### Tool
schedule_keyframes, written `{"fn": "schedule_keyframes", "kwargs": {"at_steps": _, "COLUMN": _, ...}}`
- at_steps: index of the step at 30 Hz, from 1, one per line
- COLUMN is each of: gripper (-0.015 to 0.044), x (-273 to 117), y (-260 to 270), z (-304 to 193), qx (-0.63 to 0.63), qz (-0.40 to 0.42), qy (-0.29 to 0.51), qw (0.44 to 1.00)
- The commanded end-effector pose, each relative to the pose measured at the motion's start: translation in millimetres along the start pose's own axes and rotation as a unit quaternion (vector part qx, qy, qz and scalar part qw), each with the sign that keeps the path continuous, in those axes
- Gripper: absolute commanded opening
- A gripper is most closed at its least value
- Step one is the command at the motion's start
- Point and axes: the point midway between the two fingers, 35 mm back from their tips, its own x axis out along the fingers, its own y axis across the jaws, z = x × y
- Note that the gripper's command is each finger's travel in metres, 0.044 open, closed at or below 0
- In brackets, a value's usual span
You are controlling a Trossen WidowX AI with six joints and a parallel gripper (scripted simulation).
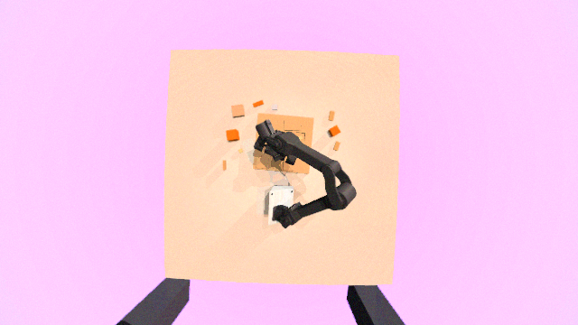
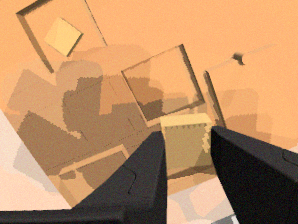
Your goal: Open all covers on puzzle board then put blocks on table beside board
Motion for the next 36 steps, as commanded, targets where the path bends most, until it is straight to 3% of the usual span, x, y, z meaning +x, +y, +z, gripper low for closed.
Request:
{"fn": "schedule_keyframes", "kwargs": {"at_steps": 1, "gripper": 0.008, "x": -5.1, "y": 5.9, "z": -0.7, "qx": 0.003, "qz": 0.004, "qy": 0.002, "qw": 1.0}}
{"fn": "schedule_keyframes", "kwargs": {"at_steps": 36, "gripper": 0.008, "x": -17.4, "y": 123.0, "z": -71.3, "qx": 0.0, "qz": 0.019, "qy": 0.006, "qw": 1.0}}
